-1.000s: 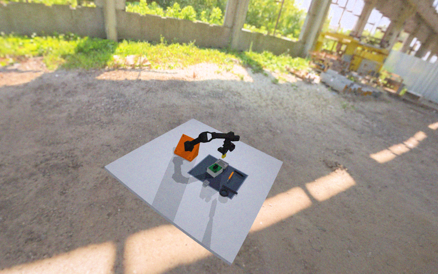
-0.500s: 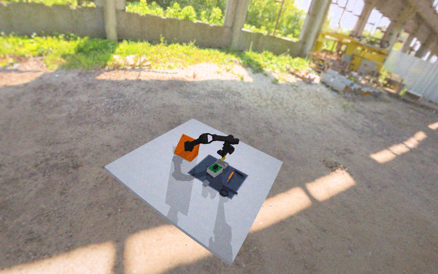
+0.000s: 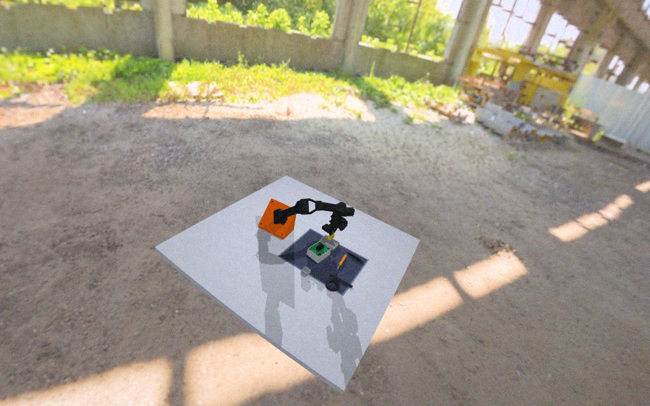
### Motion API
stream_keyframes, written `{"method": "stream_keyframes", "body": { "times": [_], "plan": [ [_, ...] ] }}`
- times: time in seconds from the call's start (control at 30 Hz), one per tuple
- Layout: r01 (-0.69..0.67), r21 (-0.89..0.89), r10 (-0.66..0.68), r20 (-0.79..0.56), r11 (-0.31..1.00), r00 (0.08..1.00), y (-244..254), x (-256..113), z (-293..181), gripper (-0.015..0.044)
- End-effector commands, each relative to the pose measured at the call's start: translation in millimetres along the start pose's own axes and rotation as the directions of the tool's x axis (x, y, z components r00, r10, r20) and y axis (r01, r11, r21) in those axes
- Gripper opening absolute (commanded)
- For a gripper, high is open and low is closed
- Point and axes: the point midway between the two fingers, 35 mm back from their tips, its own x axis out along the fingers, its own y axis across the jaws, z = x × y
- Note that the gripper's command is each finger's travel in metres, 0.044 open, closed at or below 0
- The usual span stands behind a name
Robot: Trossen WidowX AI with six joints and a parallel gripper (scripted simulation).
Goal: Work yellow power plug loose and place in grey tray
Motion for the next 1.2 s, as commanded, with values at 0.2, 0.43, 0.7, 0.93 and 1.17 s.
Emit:
{"method": "stream_keyframes", "body": {
  "times": [0.2,0.43,0.7,0.93,1.17],
  "plan": [
    [0.003,-0.005,-0.003,0.002,1.000,1.000,0.3,16.8,-0.3,0.0000],
    [0.004,-0.005,-0.004,0.003,1.000,1.000,0.0,28.2,-0.4,0.0000],
    [0.005,-0.005,-0.005,0.003,1.000,1.000,-0.7,41.1,-1.0,0.0000],
    [0.006,-0.004,-0.006,0.003,1.000,1.000,-1.3,48.2,-1.4,0.0000],
    [0.006,-0.004,-0.006,0.003,1.000,1.000,-1.3,48.2,-1.4,0.0000]
  ]
}}
